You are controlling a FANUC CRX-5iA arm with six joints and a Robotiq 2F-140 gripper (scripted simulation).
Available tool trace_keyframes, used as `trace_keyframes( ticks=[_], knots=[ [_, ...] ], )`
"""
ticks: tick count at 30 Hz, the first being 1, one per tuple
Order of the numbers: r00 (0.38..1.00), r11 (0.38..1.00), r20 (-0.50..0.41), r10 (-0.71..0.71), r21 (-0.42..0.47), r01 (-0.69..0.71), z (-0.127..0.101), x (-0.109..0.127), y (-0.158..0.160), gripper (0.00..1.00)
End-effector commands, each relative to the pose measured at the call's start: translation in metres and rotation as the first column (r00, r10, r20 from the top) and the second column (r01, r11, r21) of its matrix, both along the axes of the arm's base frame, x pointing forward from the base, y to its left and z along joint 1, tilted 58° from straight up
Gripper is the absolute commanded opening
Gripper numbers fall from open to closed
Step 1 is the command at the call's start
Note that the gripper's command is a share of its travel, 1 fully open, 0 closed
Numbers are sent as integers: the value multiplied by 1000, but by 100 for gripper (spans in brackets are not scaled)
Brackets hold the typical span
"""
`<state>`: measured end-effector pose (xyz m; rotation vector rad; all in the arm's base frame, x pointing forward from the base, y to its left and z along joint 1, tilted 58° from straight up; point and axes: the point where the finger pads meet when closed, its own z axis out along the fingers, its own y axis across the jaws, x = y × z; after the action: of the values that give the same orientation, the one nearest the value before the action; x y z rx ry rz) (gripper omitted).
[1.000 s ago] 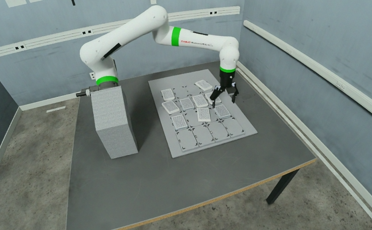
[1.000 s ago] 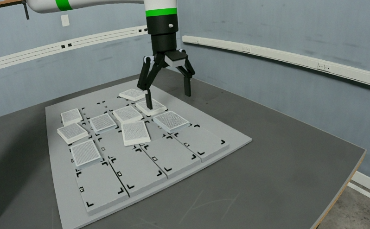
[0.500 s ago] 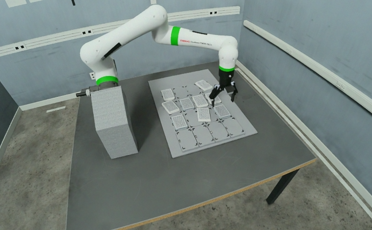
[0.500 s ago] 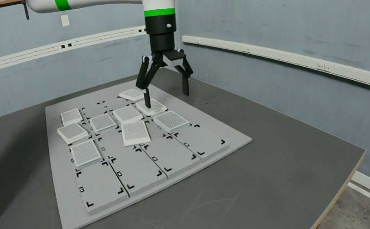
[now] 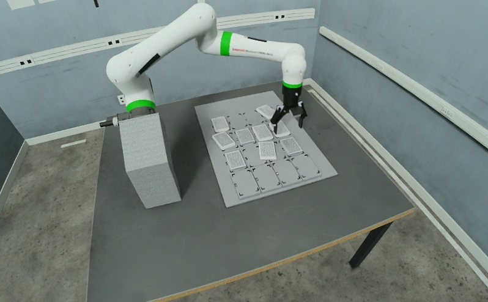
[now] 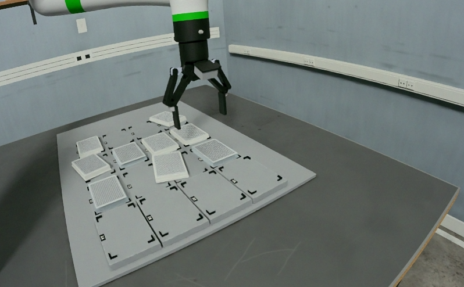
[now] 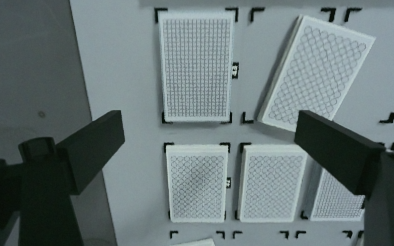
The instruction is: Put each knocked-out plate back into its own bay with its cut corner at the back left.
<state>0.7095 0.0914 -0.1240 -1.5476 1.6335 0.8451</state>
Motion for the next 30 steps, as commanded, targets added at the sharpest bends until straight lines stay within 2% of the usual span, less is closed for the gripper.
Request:
trace_keyframes(
  ticks=[1, 24, 30],
  knots=[
    [1000, 1000, 1, -2, -1, 2, 14, 1, 7, 100],
    [1000, 1000, 1, -2, -1, 2, 85, 2, 51, 100],
    [1000, 1000, 1, -2, -1, 2, 85, 2, 51, 100]
  ],
)
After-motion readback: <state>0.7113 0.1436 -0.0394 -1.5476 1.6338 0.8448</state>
